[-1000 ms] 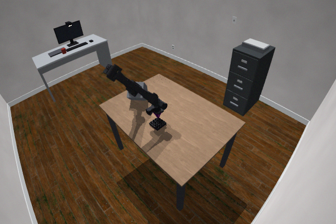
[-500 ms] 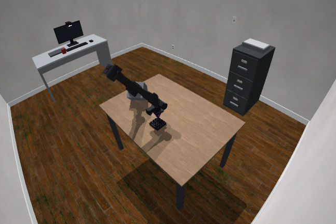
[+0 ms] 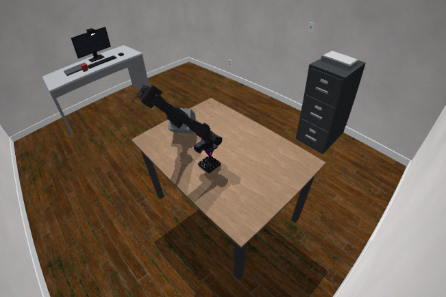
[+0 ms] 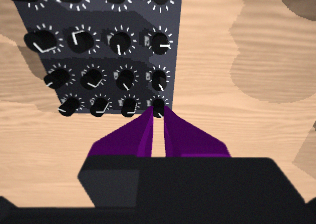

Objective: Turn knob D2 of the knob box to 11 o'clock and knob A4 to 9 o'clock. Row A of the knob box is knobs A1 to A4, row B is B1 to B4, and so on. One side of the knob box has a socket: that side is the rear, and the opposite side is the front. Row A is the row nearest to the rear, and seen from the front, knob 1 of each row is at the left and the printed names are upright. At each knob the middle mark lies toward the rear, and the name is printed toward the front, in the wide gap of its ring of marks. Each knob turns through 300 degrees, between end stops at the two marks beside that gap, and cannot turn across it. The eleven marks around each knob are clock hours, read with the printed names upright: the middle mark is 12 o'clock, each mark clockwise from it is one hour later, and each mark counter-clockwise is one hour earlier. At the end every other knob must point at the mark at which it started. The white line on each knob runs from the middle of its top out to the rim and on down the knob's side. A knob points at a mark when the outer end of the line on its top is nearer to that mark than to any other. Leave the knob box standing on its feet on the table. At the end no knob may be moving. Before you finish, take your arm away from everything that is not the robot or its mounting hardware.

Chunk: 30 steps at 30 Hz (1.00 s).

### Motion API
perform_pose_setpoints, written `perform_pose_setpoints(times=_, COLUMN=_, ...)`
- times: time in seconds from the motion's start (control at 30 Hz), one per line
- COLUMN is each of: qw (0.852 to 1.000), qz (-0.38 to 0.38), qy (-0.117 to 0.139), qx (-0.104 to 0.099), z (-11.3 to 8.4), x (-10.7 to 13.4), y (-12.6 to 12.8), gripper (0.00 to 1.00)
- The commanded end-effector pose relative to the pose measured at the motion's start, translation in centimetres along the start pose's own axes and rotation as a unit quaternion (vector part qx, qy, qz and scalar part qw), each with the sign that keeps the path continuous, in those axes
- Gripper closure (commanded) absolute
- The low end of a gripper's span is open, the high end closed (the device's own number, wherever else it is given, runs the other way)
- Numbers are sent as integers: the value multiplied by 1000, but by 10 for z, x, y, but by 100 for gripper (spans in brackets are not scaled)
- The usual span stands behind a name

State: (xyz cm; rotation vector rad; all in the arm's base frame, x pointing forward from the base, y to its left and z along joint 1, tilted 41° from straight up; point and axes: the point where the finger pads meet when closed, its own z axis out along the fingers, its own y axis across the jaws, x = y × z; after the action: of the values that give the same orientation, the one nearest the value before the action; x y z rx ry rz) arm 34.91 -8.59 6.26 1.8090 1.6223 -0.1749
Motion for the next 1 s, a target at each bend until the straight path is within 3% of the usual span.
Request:
perform_pose_setpoints(times=0.0, qw=1000, qz=-25, qy=0, qx=-4, z=1, x=0, y=2, gripper=93)
perform_pose_setpoints(times=0.47, qw=993, qz=-116, qy=0, qx=-5, z=0, x=0, y=4, gripper=93)
perform_pose_setpoints(times=0.97, qw=966, qz=-260, qy=0, qx=-8, z=-1, x=0, y=7, gripper=93)
